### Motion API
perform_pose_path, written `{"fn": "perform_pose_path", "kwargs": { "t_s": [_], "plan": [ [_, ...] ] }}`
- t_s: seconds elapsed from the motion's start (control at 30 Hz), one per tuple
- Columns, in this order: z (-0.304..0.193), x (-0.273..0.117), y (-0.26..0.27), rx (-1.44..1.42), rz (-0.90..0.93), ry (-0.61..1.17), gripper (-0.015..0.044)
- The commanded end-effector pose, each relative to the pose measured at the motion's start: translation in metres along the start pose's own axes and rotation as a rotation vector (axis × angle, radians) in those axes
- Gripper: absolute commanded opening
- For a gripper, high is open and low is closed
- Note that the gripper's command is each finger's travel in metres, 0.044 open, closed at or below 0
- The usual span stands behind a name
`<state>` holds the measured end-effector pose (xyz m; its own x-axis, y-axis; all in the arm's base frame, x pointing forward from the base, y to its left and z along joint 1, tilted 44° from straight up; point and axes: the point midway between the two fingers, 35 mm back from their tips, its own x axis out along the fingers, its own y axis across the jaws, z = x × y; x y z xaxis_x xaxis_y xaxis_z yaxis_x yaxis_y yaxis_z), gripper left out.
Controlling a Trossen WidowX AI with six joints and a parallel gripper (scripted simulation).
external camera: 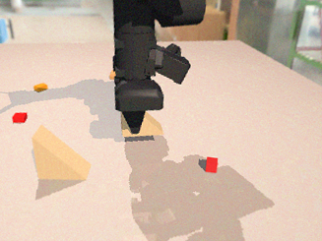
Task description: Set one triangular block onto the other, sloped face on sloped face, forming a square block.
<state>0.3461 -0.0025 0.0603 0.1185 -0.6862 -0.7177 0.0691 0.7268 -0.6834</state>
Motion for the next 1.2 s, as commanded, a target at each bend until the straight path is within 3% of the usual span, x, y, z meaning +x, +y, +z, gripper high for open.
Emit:
{"fn": "perform_pose_path", "kwargs": {
  "t_s": [0.0,1.17],
  "plan": [
    [0.0001,0.0001,0.0000,-0.096,0.002,0.000,0.0000],
    [0.0008,0.0001,-0.0013,-1.013,0.004,0.000,0.0000]
  ]
}}
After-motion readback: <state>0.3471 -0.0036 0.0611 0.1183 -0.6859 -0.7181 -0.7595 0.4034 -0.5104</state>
